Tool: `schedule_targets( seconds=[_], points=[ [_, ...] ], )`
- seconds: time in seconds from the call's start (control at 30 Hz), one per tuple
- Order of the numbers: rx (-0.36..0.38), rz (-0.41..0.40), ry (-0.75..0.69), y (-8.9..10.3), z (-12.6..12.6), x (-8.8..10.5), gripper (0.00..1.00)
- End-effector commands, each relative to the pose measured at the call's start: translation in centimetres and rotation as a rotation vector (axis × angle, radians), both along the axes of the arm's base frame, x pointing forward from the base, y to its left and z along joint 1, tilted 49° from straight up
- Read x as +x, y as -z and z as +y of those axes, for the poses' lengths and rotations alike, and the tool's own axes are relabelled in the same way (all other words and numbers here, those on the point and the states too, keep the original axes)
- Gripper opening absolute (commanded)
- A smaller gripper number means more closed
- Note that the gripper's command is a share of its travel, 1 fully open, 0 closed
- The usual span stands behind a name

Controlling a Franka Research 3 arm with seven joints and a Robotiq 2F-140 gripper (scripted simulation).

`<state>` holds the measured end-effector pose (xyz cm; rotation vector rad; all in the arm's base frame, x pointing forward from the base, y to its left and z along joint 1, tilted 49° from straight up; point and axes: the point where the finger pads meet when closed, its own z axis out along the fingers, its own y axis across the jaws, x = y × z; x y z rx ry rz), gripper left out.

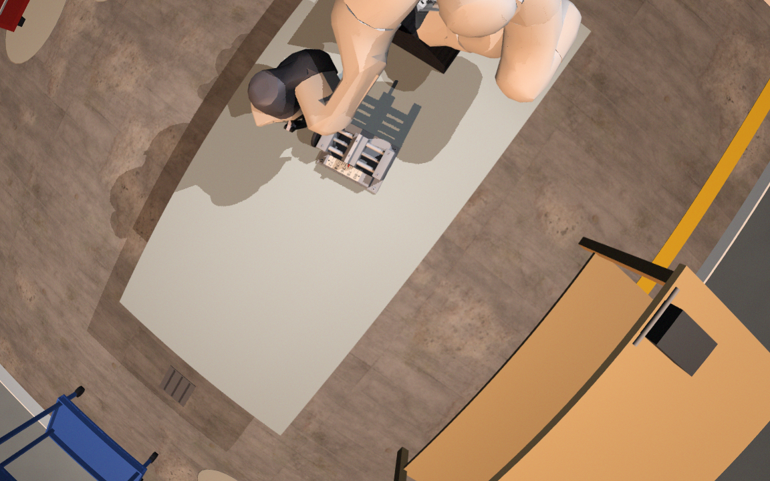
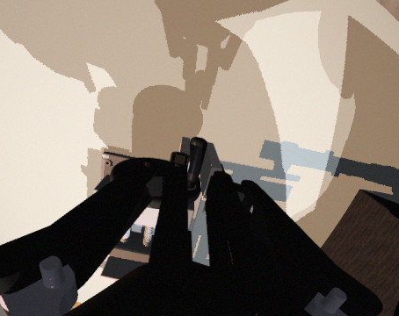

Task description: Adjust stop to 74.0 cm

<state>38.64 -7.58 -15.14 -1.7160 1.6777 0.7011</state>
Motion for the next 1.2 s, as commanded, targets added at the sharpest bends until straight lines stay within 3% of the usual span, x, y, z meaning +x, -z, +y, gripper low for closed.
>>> schedule_targets(
  seconds=[0.0,0.43,1.17],
  points=[
    [-0.003,-0.005,-0.002,0.8,0.9,-0.1,0.04],
    [-0.003,-0.005,-0.002,2.1,2.4,0.7,0.04],
    [-0.003,-0.005,-0.002,2.7,3.3,4.1,0.04]
  ],
)
